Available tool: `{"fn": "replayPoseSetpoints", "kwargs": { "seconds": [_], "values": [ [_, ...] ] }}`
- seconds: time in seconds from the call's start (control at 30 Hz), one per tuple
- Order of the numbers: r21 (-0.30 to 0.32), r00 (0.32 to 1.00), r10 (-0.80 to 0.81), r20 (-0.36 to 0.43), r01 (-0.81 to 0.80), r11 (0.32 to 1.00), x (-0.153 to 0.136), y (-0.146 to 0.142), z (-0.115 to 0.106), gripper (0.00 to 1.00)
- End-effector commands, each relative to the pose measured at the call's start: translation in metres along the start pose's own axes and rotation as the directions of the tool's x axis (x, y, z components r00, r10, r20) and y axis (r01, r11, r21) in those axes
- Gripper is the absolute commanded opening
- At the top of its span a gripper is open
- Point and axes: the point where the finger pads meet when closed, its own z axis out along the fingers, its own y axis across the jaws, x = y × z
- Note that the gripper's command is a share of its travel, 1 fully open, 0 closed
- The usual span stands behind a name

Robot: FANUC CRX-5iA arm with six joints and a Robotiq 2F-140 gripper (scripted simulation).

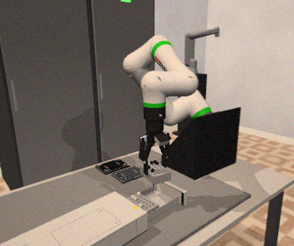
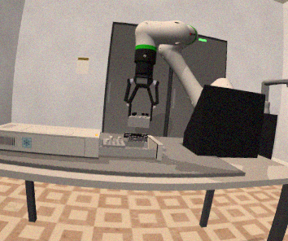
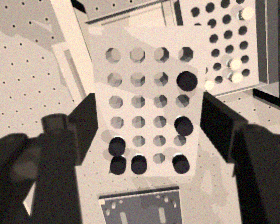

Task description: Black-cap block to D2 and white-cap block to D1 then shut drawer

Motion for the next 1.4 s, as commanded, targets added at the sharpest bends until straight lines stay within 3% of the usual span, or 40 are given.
{"fn": "replayPoseSetpoints", "kwargs": {
  "seconds": [0.0, 0.57, 0.97, 1.03, 1.37],
  "values": [
    [-0.005, 0.998, 0.070, -0.002, -0.070, 0.998, -0.006, 0.001, -0.001, 0.10],
    [-0.004, 0.891, 0.453, -0.004, -0.453, 0.891, -0.046, 0.005, -0.001, 0.10],
    [-0.003, 0.704, 0.711, -0.005, -0.711, 0.704, -0.078, 0.008, -0.001, 0.10],
    [-0.003, 0.704, 0.711, -0.005, -0.711, 0.704, -0.078, 0.008, -0.001, 0.10],
    [-0.001, 0.492, 0.871, -0.005, -0.871, 0.492, -0.105, 0.011, -0.001, 0.10]
  ]
}}
